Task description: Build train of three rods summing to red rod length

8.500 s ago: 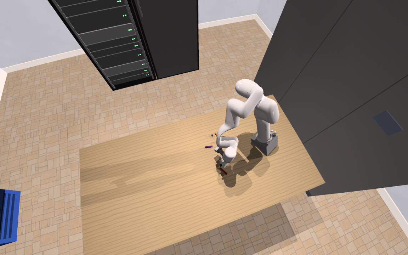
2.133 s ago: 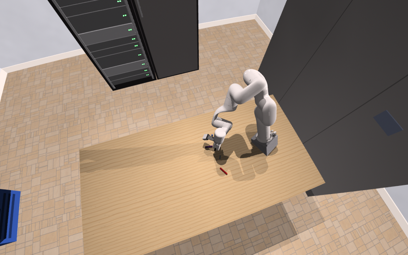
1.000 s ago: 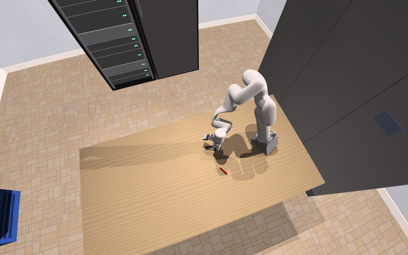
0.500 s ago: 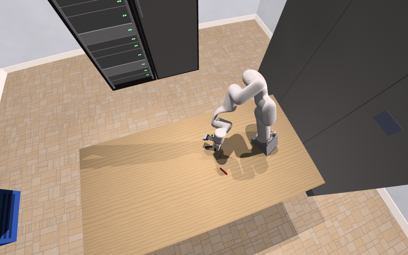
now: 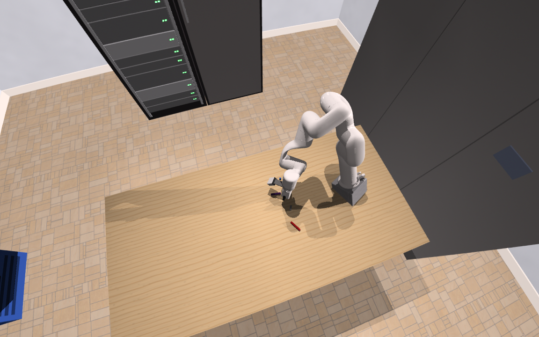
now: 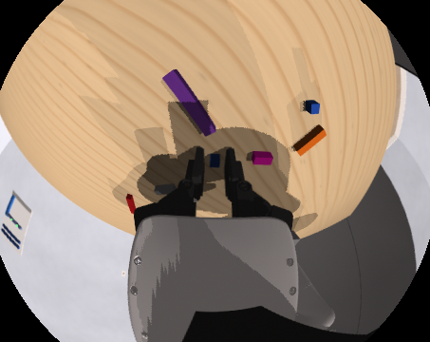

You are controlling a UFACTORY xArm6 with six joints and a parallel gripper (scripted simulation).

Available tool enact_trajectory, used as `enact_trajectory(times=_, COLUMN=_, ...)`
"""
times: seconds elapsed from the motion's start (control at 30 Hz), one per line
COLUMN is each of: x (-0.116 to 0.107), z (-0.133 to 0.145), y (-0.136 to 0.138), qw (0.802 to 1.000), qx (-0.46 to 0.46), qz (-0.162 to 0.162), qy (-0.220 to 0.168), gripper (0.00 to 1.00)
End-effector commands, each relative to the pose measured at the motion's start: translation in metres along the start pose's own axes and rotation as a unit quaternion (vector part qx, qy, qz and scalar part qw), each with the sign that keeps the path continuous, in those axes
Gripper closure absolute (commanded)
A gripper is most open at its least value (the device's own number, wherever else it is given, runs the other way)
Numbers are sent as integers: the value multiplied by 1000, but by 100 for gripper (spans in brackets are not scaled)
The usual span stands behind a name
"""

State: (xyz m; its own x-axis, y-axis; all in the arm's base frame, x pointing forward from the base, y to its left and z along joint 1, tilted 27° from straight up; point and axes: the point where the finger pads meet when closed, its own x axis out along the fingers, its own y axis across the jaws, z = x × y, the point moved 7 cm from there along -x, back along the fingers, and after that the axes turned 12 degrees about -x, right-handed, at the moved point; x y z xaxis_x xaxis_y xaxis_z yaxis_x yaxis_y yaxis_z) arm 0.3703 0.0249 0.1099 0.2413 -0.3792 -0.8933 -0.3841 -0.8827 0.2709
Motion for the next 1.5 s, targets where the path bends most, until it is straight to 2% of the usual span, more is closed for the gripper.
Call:
enact_trajectory(times=0.0, x=-1, z=-1, y=0, qw=1000, qx=0, qz=-1, qy=1, gripper=76)
enact_trajectory(times=0.37, x=-7, z=-1, y=0, qw=1000, qx=0, qz=-1, qy=1, gripper=76)
enact_trajectory(times=0.53, x=-25, z=-1, y=0, qw=1000, qx=0, qz=-1, qy=1, gripper=76)
enact_trajectory(times=0.87, x=-78, z=-1, y=0, qw=1000, qx=0, qz=-1, qy=1, gripper=76)
enact_trajectory(times=1.2, x=-91, z=-1, y=0, qw=1000, qx=0, qz=-1, qy=1, gripper=76)
enact_trajectory(times=1.23, x=-91, z=-1, y=0, qw=1000, qx=0, qz=-1, qy=1, gripper=0)
enact_trajectory(times=1.47, x=-91, z=-1, y=0, qw=1000, qx=0, qz=-1, qy=1, gripper=0)
